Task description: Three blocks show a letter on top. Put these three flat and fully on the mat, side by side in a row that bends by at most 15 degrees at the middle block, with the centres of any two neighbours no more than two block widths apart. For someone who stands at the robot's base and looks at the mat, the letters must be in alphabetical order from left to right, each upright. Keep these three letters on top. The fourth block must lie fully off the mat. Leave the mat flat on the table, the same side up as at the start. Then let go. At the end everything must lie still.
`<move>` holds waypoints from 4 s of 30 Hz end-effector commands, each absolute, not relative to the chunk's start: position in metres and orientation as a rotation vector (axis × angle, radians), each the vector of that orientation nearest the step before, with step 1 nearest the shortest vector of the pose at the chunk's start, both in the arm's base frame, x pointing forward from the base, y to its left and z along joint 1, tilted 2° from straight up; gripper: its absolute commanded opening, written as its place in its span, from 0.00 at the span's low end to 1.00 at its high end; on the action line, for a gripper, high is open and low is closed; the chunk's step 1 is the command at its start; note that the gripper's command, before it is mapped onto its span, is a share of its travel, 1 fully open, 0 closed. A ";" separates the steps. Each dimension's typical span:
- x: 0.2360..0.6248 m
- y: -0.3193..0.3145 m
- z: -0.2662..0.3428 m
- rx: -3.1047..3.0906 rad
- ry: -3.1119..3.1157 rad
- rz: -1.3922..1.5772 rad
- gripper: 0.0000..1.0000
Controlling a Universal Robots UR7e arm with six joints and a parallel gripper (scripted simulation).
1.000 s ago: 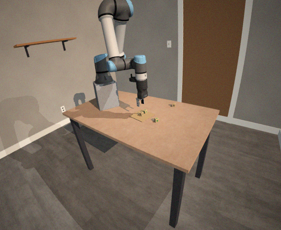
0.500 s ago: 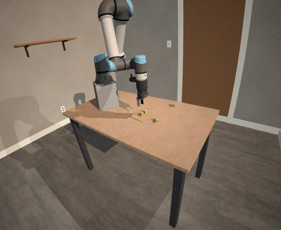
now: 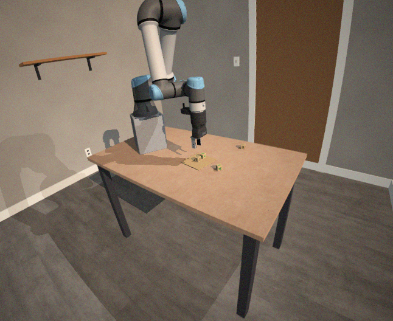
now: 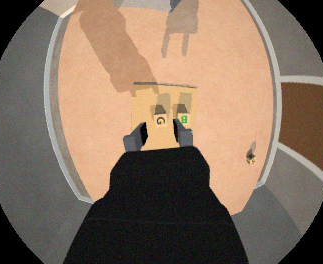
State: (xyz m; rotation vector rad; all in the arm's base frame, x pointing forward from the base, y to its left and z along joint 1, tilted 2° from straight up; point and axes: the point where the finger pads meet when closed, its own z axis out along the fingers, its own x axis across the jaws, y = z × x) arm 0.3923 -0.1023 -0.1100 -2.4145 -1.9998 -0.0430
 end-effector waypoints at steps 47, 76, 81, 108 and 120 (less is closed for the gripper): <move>0.393 -0.102 -0.151 -2.415 -2.001 -0.044 0.79; 0.393 -0.102 -0.162 -2.415 -2.001 -0.044 0.79; 0.393 -0.102 -0.162 -2.415 -2.001 -0.044 0.79; 0.393 -0.102 -0.162 -2.415 -2.001 -0.044 0.79; 0.394 -0.101 -0.176 -2.415 -2.001 -0.044 0.79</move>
